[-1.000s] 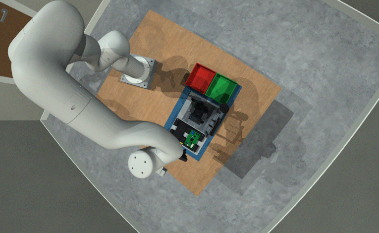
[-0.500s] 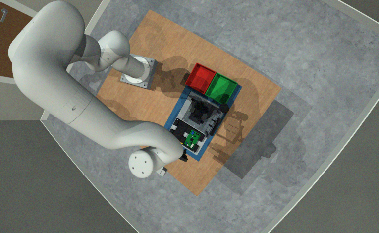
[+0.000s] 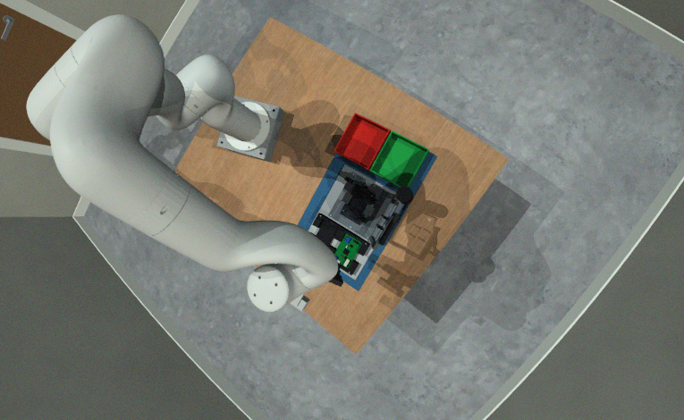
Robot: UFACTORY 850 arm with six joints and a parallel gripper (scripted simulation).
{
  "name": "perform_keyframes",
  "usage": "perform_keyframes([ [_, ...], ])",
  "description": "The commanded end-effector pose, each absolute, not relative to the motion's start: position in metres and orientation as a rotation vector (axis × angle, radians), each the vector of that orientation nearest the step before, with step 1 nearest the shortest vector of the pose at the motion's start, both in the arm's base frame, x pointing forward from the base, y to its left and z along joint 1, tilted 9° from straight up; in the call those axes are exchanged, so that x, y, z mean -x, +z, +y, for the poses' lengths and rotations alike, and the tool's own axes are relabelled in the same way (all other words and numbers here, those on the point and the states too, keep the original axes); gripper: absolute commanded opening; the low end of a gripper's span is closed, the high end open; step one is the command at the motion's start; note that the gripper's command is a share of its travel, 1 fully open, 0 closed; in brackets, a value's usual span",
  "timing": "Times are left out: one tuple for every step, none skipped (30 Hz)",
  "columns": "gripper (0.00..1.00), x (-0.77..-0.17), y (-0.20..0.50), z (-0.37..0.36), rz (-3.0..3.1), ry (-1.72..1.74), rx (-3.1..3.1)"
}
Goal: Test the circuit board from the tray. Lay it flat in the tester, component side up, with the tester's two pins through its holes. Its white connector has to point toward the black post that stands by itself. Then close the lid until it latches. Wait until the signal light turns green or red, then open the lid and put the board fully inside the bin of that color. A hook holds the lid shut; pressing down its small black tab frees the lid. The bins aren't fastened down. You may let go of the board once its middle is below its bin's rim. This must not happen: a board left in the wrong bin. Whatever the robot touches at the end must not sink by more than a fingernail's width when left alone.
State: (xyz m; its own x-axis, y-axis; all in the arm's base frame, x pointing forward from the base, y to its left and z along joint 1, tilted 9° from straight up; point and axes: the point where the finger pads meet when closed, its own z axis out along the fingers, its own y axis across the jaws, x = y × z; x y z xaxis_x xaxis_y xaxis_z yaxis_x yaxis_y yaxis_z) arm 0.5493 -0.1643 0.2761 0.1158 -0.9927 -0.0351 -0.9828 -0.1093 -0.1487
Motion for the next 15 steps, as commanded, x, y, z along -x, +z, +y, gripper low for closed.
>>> perform_keyframes([
  [1.00, -0.557, 0.236, -0.163, 1.999, -0.114, 2.240],
  [1.00, -0.558, 0.229, -0.162, 1.999, -0.114, 2.240],
  [1.00, -0.558, 0.229, -0.162, 1.999, -0.114, 2.240],
  [1.00, -0.558, 0.229, -0.162, 1.999, -0.114, 2.240],
  [1.00, -0.559, 0.221, -0.162, 1.999, -0.114, 2.240],
  [1.00, -0.561, 0.212, -0.161, 1.999, -0.114, 2.240],
  [1.00, -0.562, 0.202, -0.161, 1.999, -0.114, 2.240],
  [1.00, -0.563, 0.194, -0.161, 1.999, -0.114, 2.240],
  [1.00, -0.564, 0.188, -0.160, 1.999, -0.114, 2.240],
  [1.00, -0.565, 0.182, -0.160, 1.999, -0.114, 2.240],
  [1.00, -0.566, 0.175, -0.160, 1.999, -0.114, 2.240],
  [1.00, -0.567, 0.168, -0.159, 1.999, -0.114, 2.240],
  [1.00, -0.568, 0.161, -0.159, 1.999, -0.114, 2.240],
  [1.00, -0.569, 0.155, -0.158, 1.999, -0.114, 2.240],
  [1.00, -0.570, 0.148, -0.158, 1.999, -0.114, 2.240],
])
